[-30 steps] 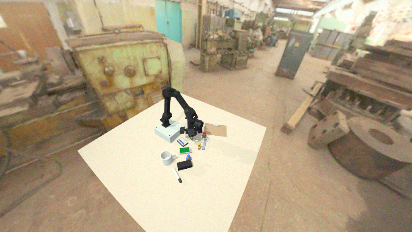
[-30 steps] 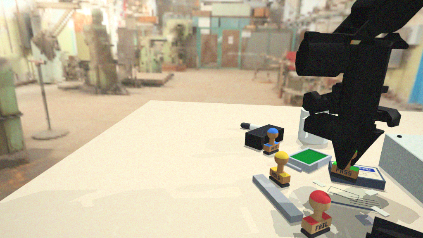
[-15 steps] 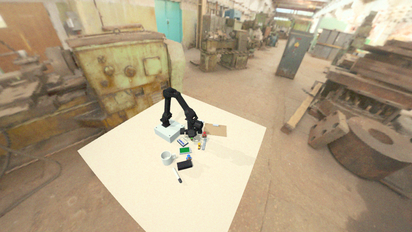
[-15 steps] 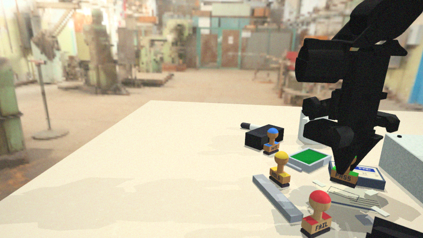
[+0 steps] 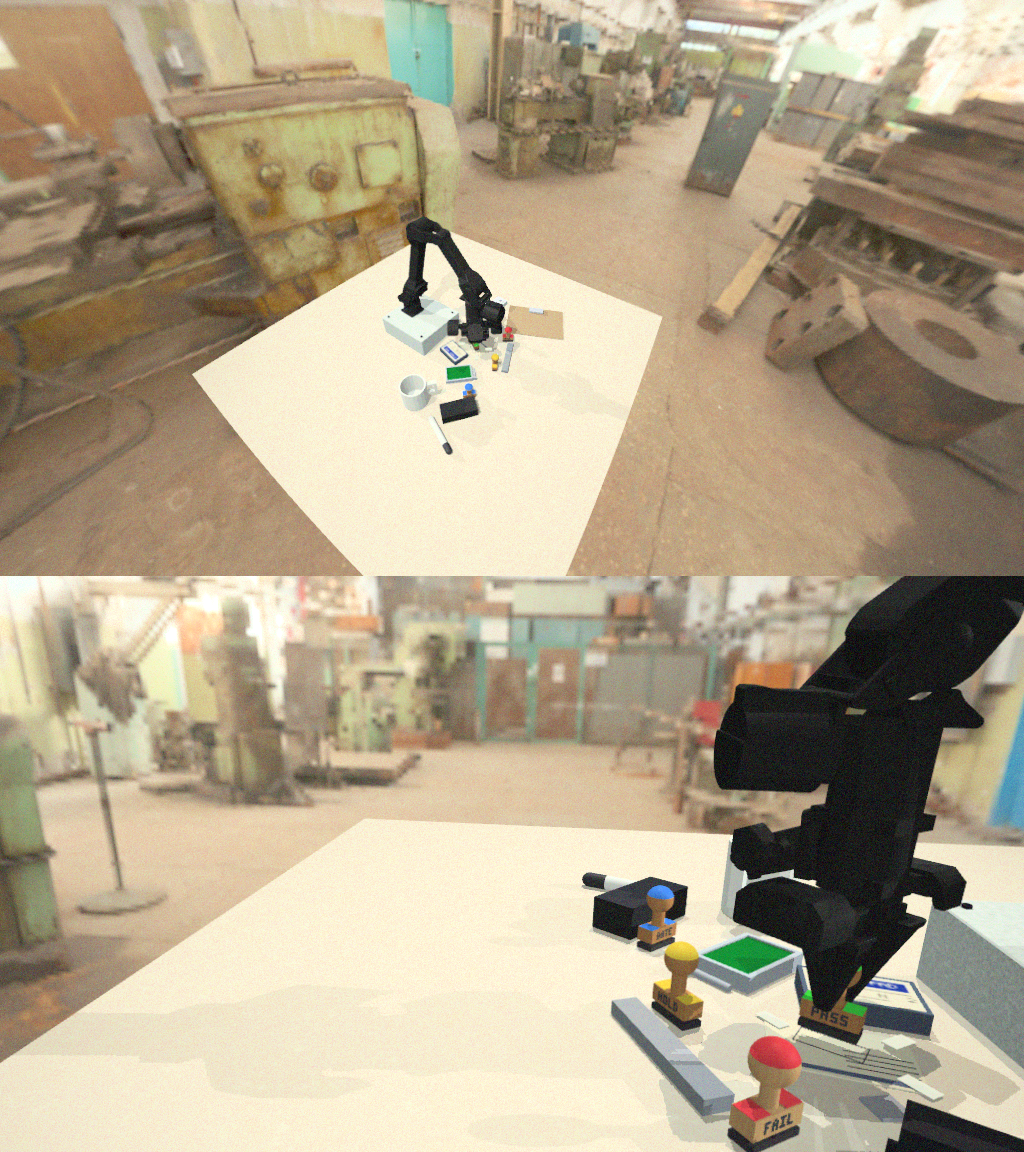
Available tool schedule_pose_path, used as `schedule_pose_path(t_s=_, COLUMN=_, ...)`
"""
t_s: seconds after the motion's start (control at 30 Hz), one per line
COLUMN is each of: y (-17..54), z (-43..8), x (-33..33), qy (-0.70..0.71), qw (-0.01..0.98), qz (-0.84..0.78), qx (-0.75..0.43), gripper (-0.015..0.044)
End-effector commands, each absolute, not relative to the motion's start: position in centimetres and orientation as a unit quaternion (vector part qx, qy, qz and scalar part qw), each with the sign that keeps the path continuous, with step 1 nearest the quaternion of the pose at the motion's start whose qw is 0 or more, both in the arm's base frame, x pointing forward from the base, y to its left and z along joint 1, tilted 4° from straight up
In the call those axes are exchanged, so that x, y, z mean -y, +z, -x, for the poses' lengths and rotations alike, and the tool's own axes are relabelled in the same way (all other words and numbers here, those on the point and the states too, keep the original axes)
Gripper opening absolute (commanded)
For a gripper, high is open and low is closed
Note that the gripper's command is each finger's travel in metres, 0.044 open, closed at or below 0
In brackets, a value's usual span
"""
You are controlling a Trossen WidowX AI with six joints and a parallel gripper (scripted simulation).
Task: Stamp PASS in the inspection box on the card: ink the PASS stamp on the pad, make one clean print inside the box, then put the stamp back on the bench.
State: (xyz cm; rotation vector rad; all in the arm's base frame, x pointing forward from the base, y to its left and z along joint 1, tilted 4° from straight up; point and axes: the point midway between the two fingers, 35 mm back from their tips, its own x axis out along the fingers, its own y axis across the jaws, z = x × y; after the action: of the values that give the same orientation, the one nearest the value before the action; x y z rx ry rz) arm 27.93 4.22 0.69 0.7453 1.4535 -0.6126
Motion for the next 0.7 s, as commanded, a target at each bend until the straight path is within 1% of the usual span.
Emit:
schedule_pose_path(t_s=0.0, y=0.2, z=-27.73, x=-4.22, qy=-0.272, qw=0.64, qz=-0.327, qx=-0.64, gripper=0.0)
schedule_pose_path(t_s=0.67, y=-0.35, z=-27.67, x=-4.26, qy=-0.27, qw=0.641, qz=-0.325, qx=-0.64, gripper=0.0)
